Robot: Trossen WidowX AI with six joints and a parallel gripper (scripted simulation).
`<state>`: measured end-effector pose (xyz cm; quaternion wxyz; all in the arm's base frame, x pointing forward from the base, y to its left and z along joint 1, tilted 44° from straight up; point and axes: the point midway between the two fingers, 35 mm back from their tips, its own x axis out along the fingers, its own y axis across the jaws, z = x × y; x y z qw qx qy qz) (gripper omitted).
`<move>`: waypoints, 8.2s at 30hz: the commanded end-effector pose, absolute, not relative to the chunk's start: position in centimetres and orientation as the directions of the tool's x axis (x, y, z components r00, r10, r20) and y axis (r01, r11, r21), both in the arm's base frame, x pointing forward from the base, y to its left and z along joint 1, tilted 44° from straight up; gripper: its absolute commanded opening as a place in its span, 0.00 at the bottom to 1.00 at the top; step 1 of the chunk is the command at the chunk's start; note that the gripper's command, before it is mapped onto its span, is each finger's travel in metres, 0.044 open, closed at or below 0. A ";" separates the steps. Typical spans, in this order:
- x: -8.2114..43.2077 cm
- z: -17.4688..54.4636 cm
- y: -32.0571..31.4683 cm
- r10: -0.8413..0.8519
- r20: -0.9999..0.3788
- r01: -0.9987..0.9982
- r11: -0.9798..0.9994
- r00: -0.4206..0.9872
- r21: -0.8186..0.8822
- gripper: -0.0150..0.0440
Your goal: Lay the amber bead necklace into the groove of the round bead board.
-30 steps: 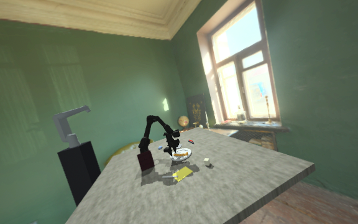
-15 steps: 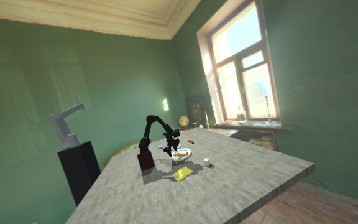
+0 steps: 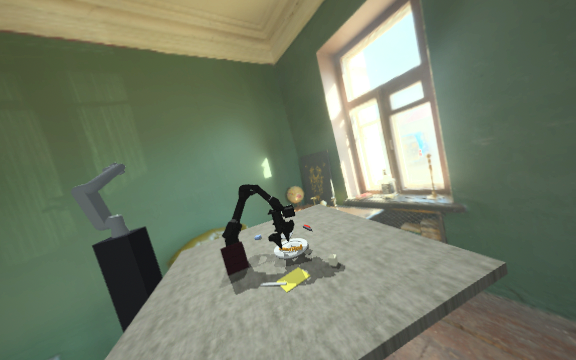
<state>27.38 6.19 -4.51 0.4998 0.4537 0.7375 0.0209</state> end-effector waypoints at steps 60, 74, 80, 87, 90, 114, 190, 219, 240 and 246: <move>35.7 -9.9 3.7 0.681 -0.726 0.760 0.521 -0.097 0.388 0.41; 35.7 -9.9 3.7 0.681 -0.726 0.760 0.521 -0.097 0.388 0.25; 35.7 -9.9 3.7 0.681 -0.726 0.760 0.521 -0.097 0.388 0.25; 35.7 -9.9 3.7 0.681 -0.726 0.760 0.521 -0.097 0.388 0.25; 35.7 -9.9 3.7 0.681 -0.726 0.760 0.521 -0.097 0.388 0.25; 35.8 -8.8 2.5 0.684 -0.723 0.765 0.515 -0.096 0.385 0.25; 38.0 -8.0 2.3 0.684 -0.723 0.124 0.729 -0.096 0.673 0.60; 38.9 -6.8 2.6 0.684 -0.723 -0.733 0.443 -0.096 0.516 0.46; 38.7 -8.6 4.3 0.683 -0.724 -0.734 0.443 -0.094 0.514 0.46; 38.5 -9.3 5.0 0.685 -0.722 -0.733 0.442 -0.096 0.517 0.46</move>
